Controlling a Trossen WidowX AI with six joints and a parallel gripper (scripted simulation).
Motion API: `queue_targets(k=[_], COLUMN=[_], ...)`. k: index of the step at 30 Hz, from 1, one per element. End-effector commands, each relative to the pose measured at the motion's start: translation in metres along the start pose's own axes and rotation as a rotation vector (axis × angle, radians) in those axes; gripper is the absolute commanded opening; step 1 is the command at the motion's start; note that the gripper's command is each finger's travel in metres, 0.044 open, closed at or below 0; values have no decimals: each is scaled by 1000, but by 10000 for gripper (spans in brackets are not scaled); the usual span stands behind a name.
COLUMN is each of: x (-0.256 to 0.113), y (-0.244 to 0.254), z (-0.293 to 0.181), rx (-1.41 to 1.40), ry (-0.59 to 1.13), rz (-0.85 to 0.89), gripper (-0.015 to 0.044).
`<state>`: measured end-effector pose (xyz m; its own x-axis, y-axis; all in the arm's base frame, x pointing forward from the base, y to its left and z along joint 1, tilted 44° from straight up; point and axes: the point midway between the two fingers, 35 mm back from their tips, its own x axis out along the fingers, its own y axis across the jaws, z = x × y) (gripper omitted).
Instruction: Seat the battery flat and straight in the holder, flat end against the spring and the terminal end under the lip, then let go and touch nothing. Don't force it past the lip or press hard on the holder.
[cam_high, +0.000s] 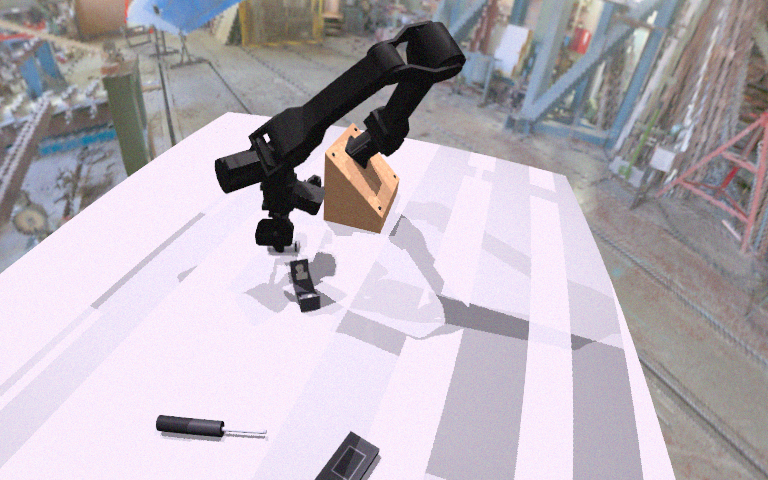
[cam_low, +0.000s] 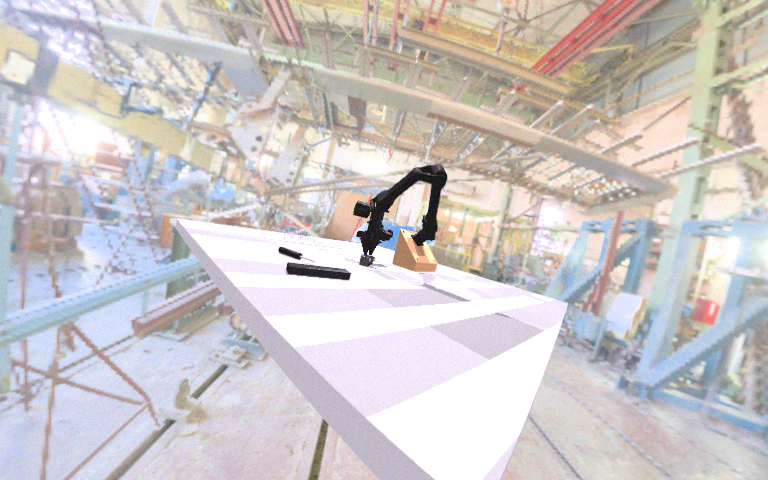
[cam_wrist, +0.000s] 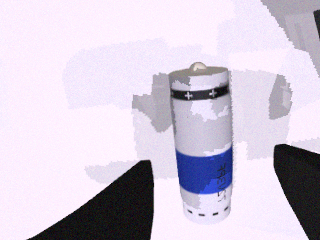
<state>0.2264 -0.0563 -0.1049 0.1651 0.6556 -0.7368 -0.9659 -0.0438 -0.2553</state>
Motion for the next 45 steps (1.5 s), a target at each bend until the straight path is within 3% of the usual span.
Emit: queue_targets(k=[1,9,14,19,24,31,36,45], x=[9,19,19,19,17,-30,-32,-40], y=[2,3,3,3,3,3,2,-26], z=[1,3,3,3,2,1,1,7], rx=[11,9,9,9,9,9,16,352], ry=[-11,-13,-13,-13,-13,-11,-11,-6], rz=[1,0,0,0,0,1,1,3], gripper=[240,240,109,78,78,78,78,78])
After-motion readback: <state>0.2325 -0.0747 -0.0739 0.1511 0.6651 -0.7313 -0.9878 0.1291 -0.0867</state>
